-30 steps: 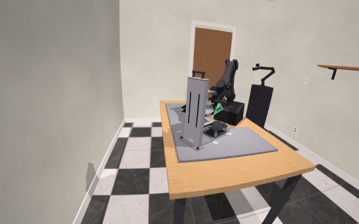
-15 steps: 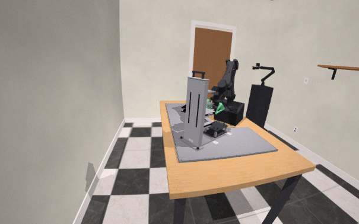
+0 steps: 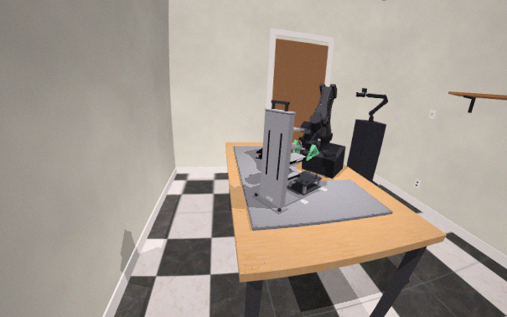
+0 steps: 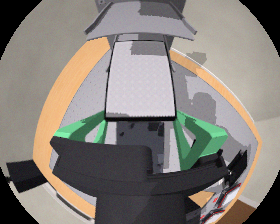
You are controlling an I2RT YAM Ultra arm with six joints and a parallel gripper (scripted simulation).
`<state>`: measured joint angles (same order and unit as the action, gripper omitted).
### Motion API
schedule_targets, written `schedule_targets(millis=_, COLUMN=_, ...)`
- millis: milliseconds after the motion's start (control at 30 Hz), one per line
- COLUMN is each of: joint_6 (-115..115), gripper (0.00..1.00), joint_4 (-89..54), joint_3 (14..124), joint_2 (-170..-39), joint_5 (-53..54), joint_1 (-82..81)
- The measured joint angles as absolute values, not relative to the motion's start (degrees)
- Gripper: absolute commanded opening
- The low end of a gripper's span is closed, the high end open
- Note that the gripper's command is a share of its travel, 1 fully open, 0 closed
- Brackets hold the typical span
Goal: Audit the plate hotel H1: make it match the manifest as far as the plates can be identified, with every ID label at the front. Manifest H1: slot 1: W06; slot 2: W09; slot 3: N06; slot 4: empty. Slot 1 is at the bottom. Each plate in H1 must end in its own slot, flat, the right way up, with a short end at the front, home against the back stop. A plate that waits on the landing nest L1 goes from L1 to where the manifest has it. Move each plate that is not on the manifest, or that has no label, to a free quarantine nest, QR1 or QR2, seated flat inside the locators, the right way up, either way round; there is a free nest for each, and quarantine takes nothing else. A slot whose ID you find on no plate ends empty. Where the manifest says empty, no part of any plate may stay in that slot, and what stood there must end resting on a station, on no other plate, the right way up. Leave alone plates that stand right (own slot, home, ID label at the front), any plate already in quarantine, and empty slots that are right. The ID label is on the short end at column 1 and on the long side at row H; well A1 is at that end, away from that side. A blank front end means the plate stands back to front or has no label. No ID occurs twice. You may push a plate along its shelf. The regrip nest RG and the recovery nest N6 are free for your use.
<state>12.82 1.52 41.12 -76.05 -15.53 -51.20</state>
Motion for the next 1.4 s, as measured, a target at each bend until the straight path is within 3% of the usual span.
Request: schedule_targets(millis=1400, joint_6=15.5, gripper=0.86, joint_4=-0.8, joint_3=31.5, joint_2=-65.2, joint_5=-19.1, joint_1=-56.2)
